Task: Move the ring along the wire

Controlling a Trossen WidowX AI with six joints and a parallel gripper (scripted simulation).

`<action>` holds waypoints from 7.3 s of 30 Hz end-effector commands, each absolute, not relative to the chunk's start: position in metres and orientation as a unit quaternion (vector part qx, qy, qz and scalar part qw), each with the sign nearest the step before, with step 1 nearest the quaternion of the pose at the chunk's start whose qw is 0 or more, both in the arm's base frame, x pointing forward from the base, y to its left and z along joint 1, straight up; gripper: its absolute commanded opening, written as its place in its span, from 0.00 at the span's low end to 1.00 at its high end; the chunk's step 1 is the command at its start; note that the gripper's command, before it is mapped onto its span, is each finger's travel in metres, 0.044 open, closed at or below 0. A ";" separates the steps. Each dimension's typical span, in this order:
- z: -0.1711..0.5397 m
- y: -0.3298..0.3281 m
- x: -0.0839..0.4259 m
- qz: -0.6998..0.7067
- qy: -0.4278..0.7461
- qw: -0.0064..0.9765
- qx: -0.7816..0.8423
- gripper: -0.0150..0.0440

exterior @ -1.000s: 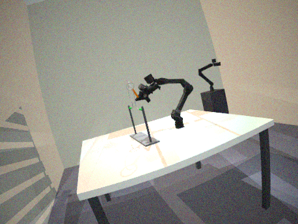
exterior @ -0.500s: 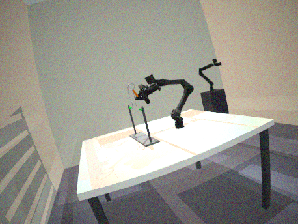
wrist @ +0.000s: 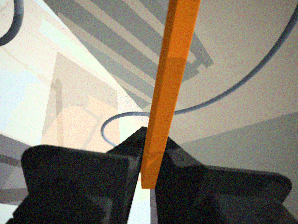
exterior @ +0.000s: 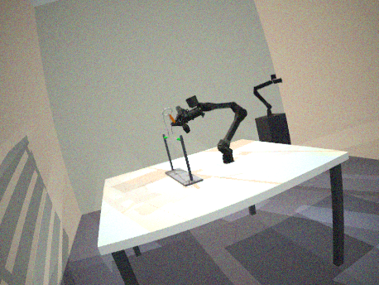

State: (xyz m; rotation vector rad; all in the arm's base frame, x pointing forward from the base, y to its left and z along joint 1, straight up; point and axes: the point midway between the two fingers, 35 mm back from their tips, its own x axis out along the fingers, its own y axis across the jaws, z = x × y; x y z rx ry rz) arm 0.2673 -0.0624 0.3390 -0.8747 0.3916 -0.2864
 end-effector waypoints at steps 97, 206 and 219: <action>0.386 -0.072 0.266 -0.239 0.052 0.476 -0.844 0.00; 0.133 0.065 0.263 -0.035 0.242 0.969 -0.029 0.00; 0.133 0.082 0.262 -0.031 0.242 0.970 -0.013 0.00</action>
